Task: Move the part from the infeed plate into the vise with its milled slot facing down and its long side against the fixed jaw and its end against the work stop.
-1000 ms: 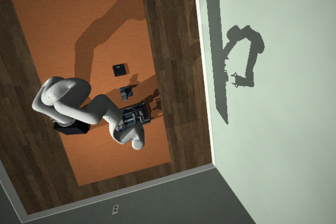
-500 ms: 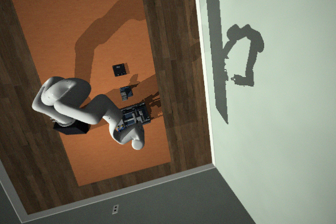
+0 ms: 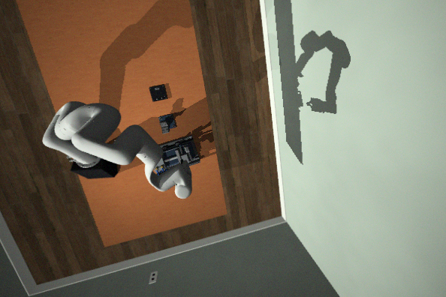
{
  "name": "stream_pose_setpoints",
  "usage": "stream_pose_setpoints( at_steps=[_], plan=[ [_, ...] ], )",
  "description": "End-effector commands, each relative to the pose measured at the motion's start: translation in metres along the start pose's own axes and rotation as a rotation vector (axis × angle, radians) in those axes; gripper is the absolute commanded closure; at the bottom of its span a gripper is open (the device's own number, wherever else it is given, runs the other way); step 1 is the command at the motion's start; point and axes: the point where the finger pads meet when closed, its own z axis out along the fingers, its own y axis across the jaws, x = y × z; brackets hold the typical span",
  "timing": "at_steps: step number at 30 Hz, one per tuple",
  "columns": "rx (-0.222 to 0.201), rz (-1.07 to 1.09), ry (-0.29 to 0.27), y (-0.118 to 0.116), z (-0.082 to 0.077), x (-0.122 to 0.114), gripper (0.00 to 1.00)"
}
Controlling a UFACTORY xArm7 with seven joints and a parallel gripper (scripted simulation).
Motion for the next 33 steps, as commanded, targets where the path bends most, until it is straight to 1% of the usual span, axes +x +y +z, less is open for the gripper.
stream_pose_setpoints(
  at_steps=[1,6,11,15,33],
  plan=[
    [0.004,0.0,-0.003,-0.001,-0.003,-0.001,1.0],
    [0.004,0.0,-0.004,-0.005,-0.003,-0.001,1.0],
    [0.004,0.002,-0.004,-0.042,-0.003,-0.001,1.0],
    [0.004,0.002,-0.003,-0.045,-0.003,0.0,1.0],
    [0.004,0.002,-0.003,-0.045,-0.003,0.0,1.0]
  ],
)
